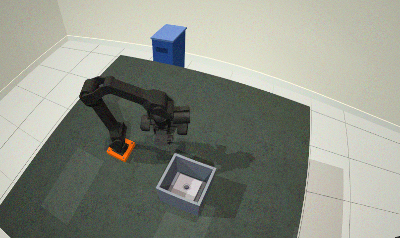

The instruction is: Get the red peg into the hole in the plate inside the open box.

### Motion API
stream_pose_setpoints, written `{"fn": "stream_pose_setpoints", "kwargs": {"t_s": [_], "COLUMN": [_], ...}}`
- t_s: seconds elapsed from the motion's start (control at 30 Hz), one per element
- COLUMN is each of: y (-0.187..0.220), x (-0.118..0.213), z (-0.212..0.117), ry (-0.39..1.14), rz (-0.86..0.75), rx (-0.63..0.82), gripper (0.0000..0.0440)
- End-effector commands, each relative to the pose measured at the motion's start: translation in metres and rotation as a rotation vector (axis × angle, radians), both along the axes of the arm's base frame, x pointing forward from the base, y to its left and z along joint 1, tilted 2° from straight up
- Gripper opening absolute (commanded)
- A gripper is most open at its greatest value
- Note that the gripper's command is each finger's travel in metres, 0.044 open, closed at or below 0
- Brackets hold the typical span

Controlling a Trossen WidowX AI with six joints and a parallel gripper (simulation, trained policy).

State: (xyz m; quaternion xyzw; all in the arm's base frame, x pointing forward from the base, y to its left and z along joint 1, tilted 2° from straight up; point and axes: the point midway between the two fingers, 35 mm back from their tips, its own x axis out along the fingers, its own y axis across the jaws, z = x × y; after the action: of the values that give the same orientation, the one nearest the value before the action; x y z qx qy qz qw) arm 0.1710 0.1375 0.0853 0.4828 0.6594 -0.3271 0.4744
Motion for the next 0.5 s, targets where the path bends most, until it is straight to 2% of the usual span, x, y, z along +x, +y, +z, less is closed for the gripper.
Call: {"fn": "stream_pose_setpoints", "kwargs": {"t_s": [0.0,0.47], "y": [0.002,-0.014], "x": [0.005,0.024], "z": [0.013,0.08], "ry": [-0.039,-0.25], "rz": [0.006,0.038], "rx": [0.033,0.07], "gripper": [0.0,0.0]}}
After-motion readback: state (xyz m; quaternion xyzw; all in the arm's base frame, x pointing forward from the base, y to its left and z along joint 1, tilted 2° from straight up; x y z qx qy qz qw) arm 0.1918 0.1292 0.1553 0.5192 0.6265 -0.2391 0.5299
